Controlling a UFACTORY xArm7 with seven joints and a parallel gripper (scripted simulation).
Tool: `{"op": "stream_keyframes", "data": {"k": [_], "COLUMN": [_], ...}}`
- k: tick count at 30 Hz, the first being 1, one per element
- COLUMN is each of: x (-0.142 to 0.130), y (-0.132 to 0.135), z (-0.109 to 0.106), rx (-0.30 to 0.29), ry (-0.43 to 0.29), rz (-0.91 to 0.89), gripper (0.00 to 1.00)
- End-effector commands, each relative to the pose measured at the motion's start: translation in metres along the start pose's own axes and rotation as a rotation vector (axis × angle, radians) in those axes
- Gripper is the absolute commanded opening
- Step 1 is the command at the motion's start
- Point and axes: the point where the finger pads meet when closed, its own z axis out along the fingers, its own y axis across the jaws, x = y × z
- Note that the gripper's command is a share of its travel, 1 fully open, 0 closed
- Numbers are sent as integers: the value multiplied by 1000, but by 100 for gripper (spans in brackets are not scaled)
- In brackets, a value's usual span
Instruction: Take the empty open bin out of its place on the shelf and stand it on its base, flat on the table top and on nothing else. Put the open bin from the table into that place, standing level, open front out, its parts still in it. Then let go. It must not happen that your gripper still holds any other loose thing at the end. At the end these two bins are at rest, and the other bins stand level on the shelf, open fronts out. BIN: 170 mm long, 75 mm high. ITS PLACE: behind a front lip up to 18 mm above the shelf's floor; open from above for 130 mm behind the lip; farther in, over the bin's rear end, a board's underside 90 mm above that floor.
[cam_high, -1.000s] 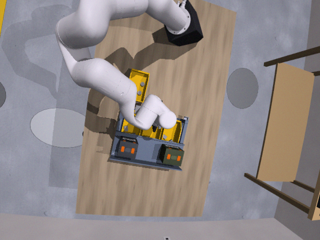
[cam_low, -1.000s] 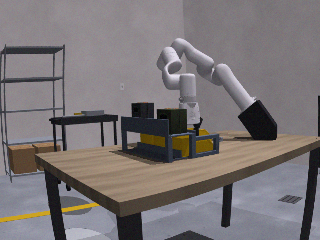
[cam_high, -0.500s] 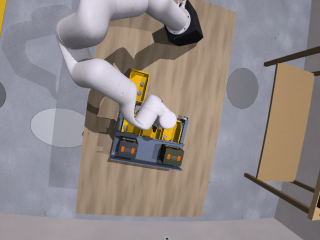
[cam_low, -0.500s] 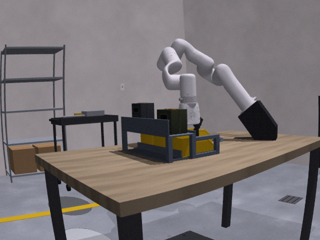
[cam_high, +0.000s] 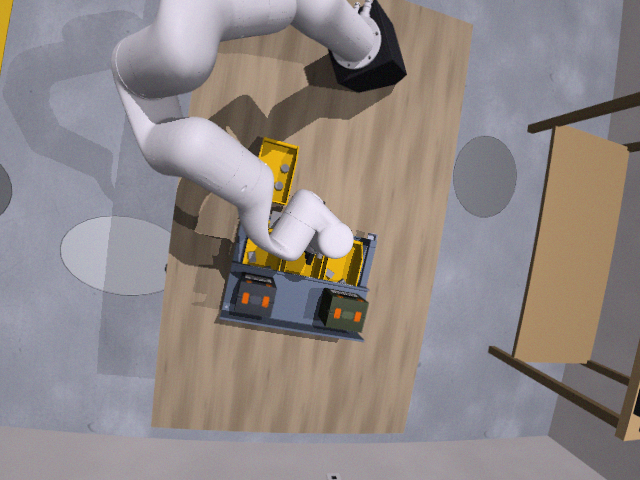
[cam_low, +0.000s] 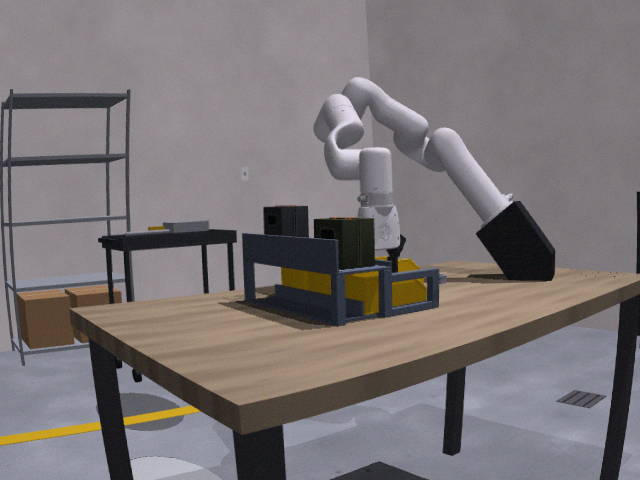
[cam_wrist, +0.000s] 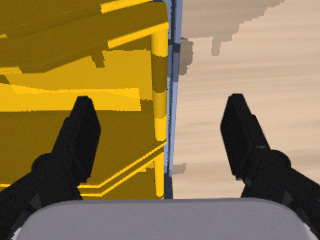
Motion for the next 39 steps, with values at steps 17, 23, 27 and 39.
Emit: {"op": "stream_keyframes", "data": {"k": [17,23,27,39], "x": [-1,-1,-1,-1], "y": [-1,-1,-1,-1], "z": [1,5,7,14], "rx": [4,4,4,4], "ry": [-2,-2,-2,-2], "rz": [-1,-1,-1,-1], "gripper": [95,95,95,95]}}
